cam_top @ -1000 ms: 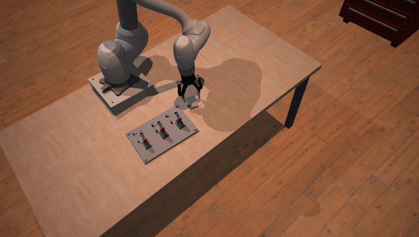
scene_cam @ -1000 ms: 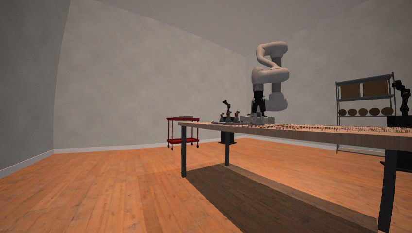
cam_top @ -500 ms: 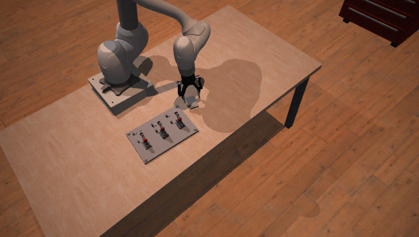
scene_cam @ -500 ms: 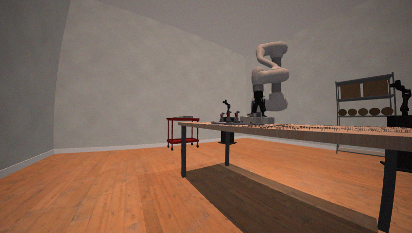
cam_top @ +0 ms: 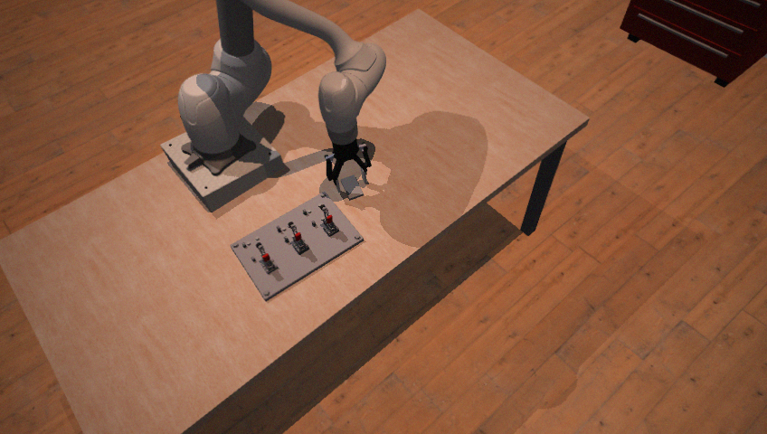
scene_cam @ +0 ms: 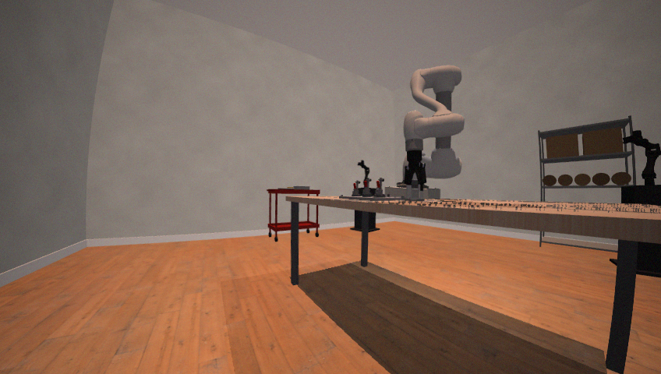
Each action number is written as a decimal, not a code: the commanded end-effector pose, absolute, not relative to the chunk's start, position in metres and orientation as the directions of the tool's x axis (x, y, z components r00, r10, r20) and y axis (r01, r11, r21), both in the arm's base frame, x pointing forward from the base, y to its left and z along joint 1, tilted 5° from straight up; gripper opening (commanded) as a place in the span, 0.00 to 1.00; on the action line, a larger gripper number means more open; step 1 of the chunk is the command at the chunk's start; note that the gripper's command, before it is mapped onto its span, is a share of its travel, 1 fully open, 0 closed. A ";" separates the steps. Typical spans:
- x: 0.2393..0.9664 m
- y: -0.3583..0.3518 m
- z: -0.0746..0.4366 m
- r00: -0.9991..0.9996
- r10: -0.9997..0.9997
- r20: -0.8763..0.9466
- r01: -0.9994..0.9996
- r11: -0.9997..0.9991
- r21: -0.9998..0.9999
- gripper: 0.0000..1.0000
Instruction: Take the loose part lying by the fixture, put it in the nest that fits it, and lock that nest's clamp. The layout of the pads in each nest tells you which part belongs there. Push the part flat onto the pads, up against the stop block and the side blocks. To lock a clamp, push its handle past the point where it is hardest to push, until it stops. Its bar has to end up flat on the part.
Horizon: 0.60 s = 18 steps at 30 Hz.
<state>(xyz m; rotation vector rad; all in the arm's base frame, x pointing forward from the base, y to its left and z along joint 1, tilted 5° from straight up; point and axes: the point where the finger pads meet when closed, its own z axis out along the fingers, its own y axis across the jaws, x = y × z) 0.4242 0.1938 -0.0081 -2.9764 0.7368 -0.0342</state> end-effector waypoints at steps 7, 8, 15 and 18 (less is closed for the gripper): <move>0.424 0.194 -0.015 0.884 -0.467 0.004 -0.465 -0.882 -0.078 0.62; 0.425 0.194 -0.016 0.884 -0.467 0.004 -0.465 -0.882 -0.078 0.62; 0.425 0.194 -0.016 0.884 -0.467 0.004 -0.465 -0.882 -0.078 0.62; 0.425 0.194 -0.016 0.884 -0.467 0.004 -0.465 -0.882 -0.078 0.62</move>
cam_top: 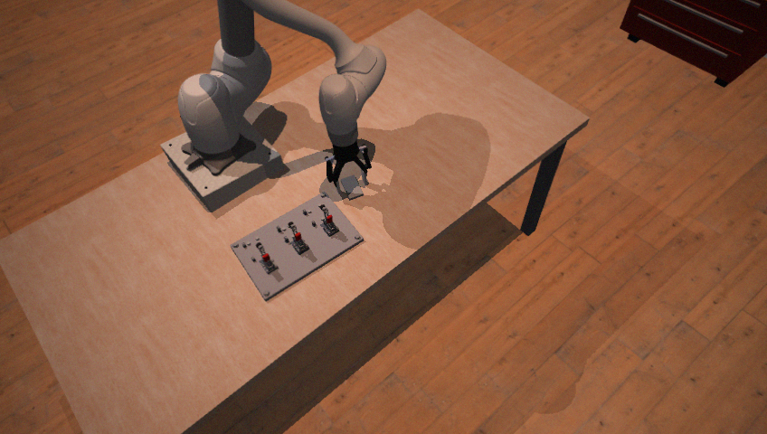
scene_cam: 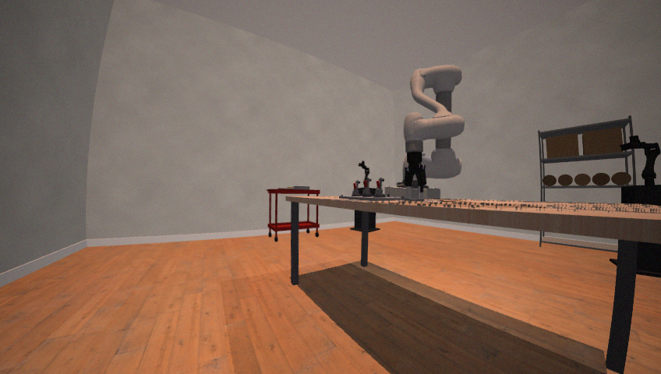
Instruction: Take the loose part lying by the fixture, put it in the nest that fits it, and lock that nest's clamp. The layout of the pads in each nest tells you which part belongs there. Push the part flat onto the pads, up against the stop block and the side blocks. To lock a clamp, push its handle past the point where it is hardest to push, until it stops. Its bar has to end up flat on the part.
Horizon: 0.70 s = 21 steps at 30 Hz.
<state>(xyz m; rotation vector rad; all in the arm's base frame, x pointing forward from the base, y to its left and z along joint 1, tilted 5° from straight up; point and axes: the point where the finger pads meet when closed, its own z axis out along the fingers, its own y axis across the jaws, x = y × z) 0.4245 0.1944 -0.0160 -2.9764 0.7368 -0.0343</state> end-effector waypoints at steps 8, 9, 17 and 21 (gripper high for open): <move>0.425 0.194 -0.016 0.884 -0.467 0.004 -0.465 -0.882 -0.078 0.10; 0.425 0.194 -0.016 0.884 -0.467 0.004 -0.465 -0.882 -0.078 0.10; 0.425 0.194 -0.016 0.884 -0.467 0.004 -0.465 -0.882 -0.078 0.10; 0.425 0.194 -0.016 0.884 -0.467 0.004 -0.465 -0.882 -0.078 0.10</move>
